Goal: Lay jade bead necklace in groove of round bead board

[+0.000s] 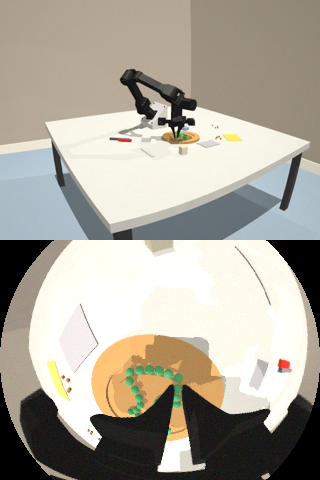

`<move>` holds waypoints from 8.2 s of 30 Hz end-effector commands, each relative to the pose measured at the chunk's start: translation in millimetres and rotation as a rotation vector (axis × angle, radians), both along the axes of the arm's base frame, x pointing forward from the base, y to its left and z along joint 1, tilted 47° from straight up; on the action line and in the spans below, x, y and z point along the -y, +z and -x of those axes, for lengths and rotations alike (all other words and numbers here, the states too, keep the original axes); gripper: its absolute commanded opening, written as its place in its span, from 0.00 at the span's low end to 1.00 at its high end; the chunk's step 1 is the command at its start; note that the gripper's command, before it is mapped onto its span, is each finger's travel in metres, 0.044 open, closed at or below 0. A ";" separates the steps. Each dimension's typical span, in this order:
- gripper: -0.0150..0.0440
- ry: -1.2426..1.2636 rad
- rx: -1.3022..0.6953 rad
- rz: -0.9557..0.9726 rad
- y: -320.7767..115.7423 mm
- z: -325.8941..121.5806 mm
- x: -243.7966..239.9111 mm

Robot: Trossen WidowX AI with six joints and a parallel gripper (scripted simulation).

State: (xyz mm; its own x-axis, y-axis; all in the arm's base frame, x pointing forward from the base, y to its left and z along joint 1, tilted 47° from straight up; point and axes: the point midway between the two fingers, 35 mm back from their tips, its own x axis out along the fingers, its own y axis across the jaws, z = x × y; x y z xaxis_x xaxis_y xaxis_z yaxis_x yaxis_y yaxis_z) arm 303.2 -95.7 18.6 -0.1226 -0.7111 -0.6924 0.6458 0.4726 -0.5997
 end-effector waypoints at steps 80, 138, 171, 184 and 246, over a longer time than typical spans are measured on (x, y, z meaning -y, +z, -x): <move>0.46 -0.265 0.272 0.051 25.1 2.0 -27.4; 0.25 -0.270 0.277 0.047 0.3 6.2 -1.4; 0.25 -0.265 0.271 0.053 14.4 14.5 2.9; 0.25 -0.265 0.271 0.053 8.8 15.5 8.8; 0.46 0.267 -0.273 -0.045 -5.5 -31.0 -52.0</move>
